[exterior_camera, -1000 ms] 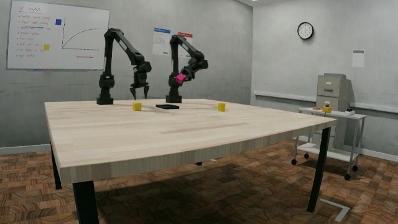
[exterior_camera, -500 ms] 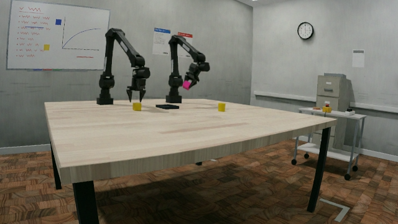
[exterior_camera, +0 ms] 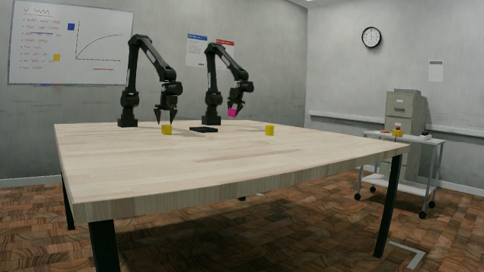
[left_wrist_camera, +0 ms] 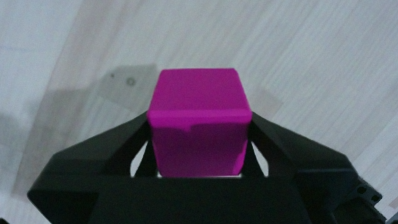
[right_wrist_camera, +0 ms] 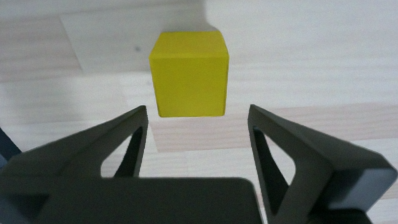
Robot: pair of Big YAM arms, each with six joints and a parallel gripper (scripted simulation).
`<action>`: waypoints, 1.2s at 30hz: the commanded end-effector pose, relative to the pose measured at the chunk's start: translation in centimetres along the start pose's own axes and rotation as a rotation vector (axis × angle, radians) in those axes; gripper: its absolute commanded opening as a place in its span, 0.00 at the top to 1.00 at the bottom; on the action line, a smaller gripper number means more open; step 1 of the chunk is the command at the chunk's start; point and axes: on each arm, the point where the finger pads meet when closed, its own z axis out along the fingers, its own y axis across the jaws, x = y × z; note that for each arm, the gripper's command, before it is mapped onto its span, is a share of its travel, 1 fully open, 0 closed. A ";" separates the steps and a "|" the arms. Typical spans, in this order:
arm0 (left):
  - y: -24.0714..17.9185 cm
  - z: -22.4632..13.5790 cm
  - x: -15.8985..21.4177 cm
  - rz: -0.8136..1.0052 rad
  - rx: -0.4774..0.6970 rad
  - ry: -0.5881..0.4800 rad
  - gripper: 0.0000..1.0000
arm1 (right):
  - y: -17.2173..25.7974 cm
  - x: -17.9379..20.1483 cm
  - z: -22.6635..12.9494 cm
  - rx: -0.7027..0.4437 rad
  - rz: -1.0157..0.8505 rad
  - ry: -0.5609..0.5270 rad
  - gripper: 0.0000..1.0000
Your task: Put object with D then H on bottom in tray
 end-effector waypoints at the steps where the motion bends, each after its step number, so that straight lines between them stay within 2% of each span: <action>1: 1.4 1.5 2.6 0.020 -0.088 0.073 0.59 | 0.7 -2.3 -2.1 -0.009 -0.017 -0.055 0.30; 5: 2.1 2.6 4.7 0.019 -0.137 0.146 0.59 | 0.7 -2.3 -2.1 -0.009 -0.017 -0.055 0.30; 11: 2.5 3.4 5.8 0.015 -0.166 0.188 0.59 | 0.7 -2.3 -2.1 -0.009 -0.017 -0.055 0.30; 13: 2.9 2.8 5.5 0.004 -0.179 0.183 0.59 | 0.7 -2.3 -2.1 -0.009 -0.017 -0.055 0.30; 24: 2.4 5.8 5.5 0.015 -0.167 0.190 0.59 | 0.7 -2.3 -2.1 -0.009 -0.017 -0.055 0.30; 28: 4.8 4.7 4.8 0.018 -0.198 0.169 0.59 | 1.3 -3.6 -1.7 -0.011 -0.033 -0.062 0.30; 33: 3.6 7.0 6.5 0.014 -0.168 0.188 0.59 | 1.7 -4.5 -0.9 -0.013 -0.034 -0.070 0.30; 36: 3.4 7.0 5.9 0.019 -0.177 0.182 0.59 | 1.4 -3.5 0.3 -0.006 -0.034 -0.048 0.30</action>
